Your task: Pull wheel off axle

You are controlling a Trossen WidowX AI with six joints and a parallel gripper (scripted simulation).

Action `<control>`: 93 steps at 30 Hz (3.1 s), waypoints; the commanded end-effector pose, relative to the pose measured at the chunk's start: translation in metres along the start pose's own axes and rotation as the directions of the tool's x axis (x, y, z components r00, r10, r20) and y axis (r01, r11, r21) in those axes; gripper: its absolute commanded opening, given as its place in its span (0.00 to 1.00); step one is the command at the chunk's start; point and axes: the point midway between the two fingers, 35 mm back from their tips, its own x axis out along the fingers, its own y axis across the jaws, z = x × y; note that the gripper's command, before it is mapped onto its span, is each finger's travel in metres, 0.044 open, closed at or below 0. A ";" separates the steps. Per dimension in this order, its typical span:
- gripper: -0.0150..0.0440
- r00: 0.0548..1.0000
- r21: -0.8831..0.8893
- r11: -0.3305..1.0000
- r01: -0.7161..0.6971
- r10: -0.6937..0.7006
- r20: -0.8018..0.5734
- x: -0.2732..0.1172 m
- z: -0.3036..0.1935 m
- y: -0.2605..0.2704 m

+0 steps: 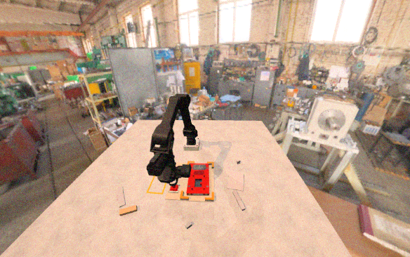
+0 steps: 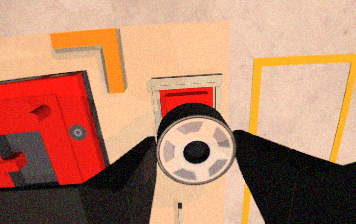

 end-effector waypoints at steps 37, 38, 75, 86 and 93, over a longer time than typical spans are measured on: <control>0.25 1.000 0.002 1.000 0.002 -0.002 0.007 -0.017 0.001 0.000; 0.25 1.000 0.002 1.000 0.002 -0.003 0.007 -0.017 0.001 0.000; 0.25 1.000 0.002 1.000 0.007 -0.007 0.000 -0.049 -0.036 -0.060; 0.25 1.000 0.002 1.000 0.012 -0.012 0.000 -0.053 -0.061 -0.092; 0.25 1.000 0.002 1.000 0.012 -0.012 0.000 -0.048 -0.063 -0.094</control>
